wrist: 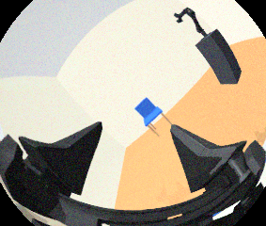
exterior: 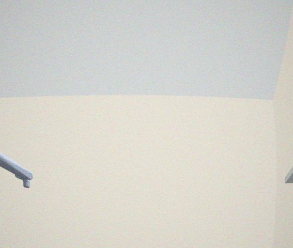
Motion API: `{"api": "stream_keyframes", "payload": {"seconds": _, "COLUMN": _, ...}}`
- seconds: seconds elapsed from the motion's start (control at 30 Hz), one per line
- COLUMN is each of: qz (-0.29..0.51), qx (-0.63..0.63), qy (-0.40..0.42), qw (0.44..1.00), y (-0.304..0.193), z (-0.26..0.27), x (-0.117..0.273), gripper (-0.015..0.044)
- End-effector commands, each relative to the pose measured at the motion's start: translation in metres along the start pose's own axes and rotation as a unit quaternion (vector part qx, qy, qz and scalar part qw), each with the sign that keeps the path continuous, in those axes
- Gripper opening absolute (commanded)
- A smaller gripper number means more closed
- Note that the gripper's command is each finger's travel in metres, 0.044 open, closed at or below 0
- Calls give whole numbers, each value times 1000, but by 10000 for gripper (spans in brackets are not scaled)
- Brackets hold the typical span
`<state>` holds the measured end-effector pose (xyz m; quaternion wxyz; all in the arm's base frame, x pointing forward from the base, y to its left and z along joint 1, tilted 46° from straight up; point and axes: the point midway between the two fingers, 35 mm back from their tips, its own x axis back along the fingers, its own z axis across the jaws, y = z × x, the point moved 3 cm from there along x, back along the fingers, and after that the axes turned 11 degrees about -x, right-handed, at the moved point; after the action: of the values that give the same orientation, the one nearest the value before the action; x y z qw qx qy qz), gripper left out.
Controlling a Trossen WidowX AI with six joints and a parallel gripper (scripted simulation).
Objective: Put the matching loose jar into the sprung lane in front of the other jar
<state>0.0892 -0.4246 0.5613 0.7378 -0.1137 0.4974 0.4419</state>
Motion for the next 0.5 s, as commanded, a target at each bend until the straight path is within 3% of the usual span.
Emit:
{"api": "stream_keyframes", "payload": {"seconds": 0.0, "qz": 2, "qx": 0, "qy": -1, "qw": 1000, "y": -1, "z": 0, "x": 0, "gripper": 426}}
{"api": "stream_keyframes", "payload": {"seconds": 0.47, "qz": 200, "qx": -22, "qy": -51, "qw": 978, "y": -146, "z": 25, "x": 70, "gripper": 440}}
